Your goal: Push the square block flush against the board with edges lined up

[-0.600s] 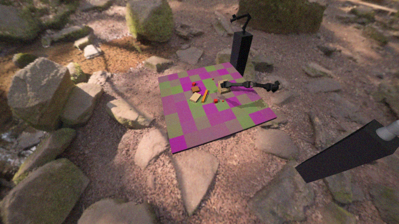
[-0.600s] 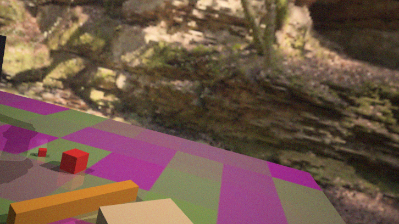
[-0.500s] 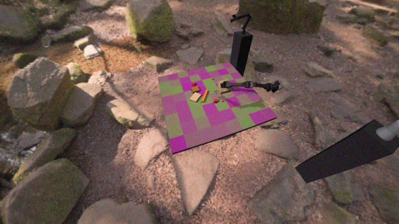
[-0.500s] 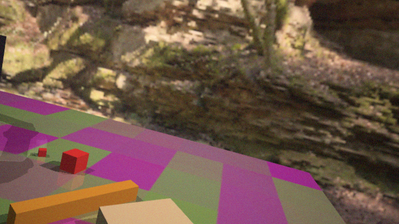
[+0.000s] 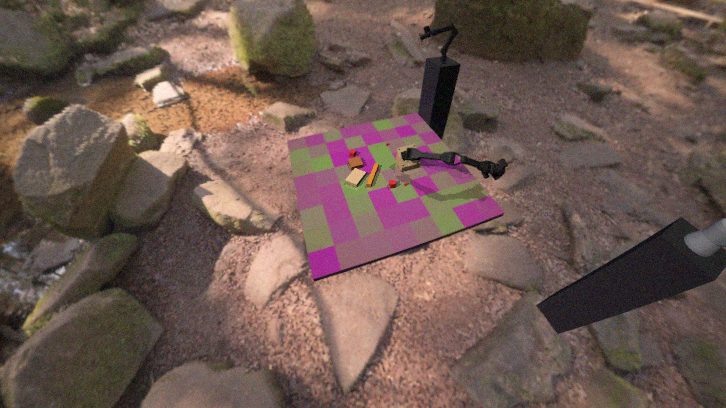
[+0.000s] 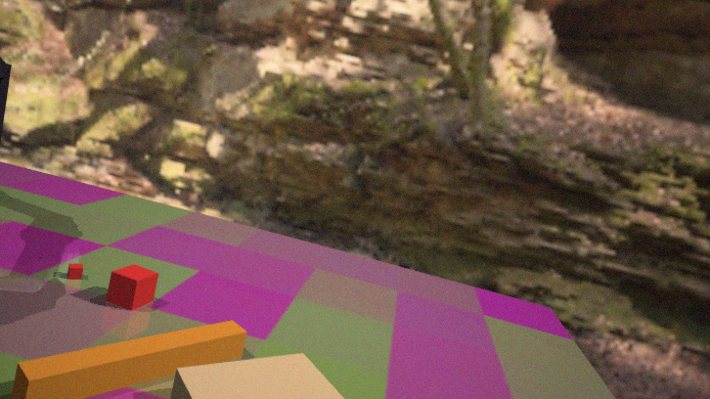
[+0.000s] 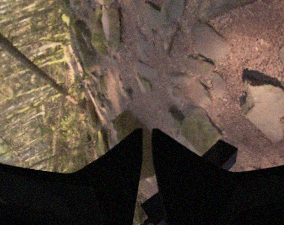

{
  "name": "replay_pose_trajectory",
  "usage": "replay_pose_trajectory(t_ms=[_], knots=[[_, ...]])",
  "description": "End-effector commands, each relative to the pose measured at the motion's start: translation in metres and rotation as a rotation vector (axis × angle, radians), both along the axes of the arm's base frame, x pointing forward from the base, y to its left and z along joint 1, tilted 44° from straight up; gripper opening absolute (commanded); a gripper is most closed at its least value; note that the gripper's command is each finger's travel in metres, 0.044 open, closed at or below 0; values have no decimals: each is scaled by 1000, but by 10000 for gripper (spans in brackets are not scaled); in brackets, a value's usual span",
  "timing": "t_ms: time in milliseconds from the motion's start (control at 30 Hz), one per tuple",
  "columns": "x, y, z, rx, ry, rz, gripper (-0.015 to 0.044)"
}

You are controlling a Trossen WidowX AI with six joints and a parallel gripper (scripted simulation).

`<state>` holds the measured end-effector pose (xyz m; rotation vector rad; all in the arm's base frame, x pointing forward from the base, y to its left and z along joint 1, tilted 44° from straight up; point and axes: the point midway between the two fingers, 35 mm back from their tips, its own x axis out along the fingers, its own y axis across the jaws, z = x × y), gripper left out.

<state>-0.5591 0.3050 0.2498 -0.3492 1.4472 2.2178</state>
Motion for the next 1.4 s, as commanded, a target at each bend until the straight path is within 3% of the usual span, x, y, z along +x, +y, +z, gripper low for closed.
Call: replay_pose_trajectory(t_ms=[0,667,1367], knots=[[22,28,15,41,13,-47,0],[154,136,98,225,70,-292,0],[343,205,164,409,39,-614,0]])
